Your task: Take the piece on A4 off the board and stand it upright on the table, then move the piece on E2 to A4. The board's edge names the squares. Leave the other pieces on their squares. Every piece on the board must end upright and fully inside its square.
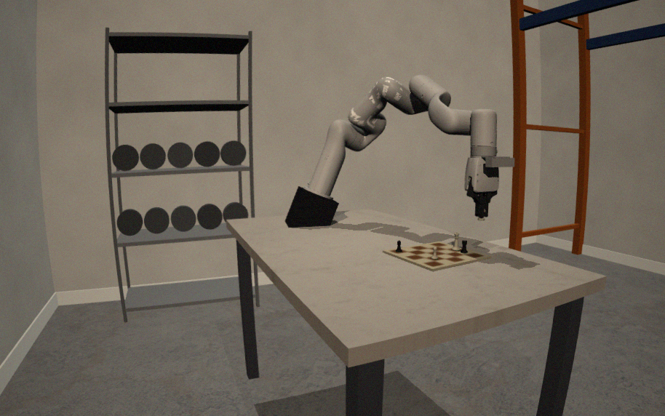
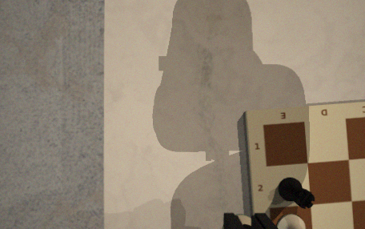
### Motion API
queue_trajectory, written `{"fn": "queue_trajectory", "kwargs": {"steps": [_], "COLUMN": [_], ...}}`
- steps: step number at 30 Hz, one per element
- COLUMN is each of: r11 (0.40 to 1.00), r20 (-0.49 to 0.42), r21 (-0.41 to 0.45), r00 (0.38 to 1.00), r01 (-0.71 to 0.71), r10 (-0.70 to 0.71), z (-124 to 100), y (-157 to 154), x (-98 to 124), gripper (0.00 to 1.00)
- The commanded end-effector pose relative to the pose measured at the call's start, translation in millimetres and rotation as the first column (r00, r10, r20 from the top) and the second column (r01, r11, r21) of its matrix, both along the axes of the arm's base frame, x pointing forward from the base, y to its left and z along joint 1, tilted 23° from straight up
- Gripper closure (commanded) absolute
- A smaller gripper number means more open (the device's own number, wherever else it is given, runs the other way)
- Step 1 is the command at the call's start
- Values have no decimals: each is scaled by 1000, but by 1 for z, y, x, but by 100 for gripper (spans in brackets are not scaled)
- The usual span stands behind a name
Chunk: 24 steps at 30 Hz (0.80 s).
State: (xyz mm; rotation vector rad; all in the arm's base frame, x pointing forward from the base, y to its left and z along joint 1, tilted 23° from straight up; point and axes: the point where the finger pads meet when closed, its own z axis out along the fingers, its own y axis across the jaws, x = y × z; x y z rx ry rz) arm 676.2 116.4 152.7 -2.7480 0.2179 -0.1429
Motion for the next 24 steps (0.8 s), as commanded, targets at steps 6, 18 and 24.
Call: {"fn": "queue_trajectory", "kwargs": {"steps": [6,18,24], "r11": [1000,1000,1000], "r20": [4,4,4], "r21": [0,0,0], "r00": [1000,1000,1000], "r01": [1,1,1], "r10": [-1,-1,-1], "z": [-26,-68,-79], "y": [11,27,32], "x": [6,12,14], "gripper": [100,100,100]}}
